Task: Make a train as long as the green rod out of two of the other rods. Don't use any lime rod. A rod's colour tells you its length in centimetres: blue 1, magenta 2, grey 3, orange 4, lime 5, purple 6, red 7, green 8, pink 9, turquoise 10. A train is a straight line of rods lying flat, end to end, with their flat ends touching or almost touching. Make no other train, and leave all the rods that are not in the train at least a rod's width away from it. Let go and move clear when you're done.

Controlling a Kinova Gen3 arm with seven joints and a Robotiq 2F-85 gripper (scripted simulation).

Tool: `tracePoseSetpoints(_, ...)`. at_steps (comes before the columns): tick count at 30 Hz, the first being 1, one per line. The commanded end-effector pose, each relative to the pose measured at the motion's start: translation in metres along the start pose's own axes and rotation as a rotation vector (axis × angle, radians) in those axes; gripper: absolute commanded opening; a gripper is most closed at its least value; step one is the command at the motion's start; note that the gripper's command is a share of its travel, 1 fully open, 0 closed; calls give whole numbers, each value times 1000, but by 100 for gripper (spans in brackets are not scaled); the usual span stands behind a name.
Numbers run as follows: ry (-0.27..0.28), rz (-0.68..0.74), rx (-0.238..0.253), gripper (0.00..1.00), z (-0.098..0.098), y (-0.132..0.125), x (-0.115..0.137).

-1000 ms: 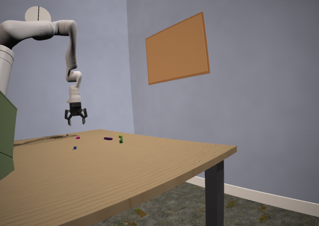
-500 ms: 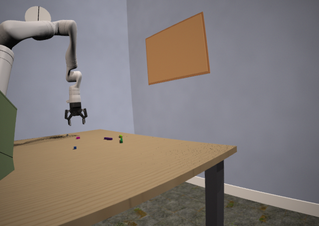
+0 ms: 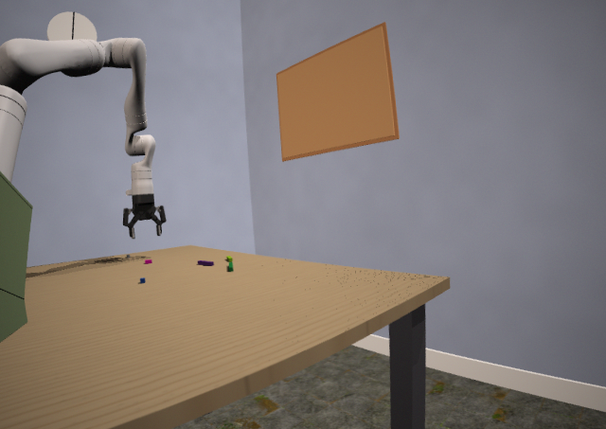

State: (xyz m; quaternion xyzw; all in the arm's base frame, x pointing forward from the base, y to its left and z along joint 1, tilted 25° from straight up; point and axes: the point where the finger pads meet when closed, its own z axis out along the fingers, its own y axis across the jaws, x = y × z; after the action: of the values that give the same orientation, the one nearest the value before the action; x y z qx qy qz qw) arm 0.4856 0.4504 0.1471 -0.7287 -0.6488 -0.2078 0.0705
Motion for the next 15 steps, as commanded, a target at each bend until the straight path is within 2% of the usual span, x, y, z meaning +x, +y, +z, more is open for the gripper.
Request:
tracePoseSetpoints(1,1,0,-2,100,-1,1,1)
tracePoseSetpoints(9,0,-31,-2,100,-1,0,-3)
tracePoseSetpoints(15,-6,-156,-4,100,0,-1,-17)
